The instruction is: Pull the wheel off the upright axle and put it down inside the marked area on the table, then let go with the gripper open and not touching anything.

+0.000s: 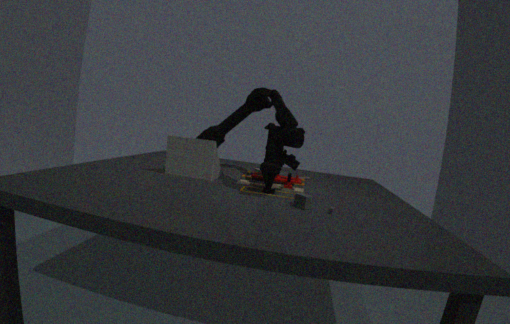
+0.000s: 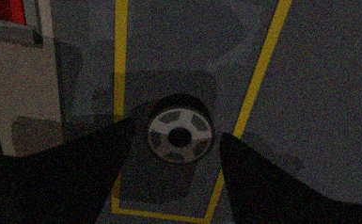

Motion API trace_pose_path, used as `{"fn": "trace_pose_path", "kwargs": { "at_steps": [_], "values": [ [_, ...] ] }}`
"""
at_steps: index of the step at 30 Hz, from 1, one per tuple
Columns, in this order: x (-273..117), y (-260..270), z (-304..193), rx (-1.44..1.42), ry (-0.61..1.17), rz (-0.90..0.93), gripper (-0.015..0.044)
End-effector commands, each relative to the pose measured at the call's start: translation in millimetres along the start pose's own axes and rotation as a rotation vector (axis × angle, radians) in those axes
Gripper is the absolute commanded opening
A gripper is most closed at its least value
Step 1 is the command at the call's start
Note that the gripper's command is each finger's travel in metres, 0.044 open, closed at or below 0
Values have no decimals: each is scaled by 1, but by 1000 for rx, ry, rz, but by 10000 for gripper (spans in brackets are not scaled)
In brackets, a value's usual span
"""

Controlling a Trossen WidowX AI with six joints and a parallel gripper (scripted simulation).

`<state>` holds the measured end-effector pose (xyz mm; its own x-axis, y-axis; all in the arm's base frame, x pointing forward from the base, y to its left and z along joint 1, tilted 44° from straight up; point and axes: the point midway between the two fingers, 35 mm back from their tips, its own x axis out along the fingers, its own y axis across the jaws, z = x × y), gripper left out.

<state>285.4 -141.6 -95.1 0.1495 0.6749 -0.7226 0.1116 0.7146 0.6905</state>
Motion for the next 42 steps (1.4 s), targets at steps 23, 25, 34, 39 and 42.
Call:
{"fn": "trace_pose_path", "kwargs": {
  "at_steps": [23, 25, 34, 39, 42],
  "values": [
    [-104, 33, -82, 4, 1, -4, 440],
    [-104, 33, -82, 4, 1, -4, 440],
    [-104, 33, -82, 4, 1, -4, 440],
    [-104, 33, -82, 4, 1, -4, 440],
    [-104, 33, -82, 4, 1, -4, 440]
  ]
}}
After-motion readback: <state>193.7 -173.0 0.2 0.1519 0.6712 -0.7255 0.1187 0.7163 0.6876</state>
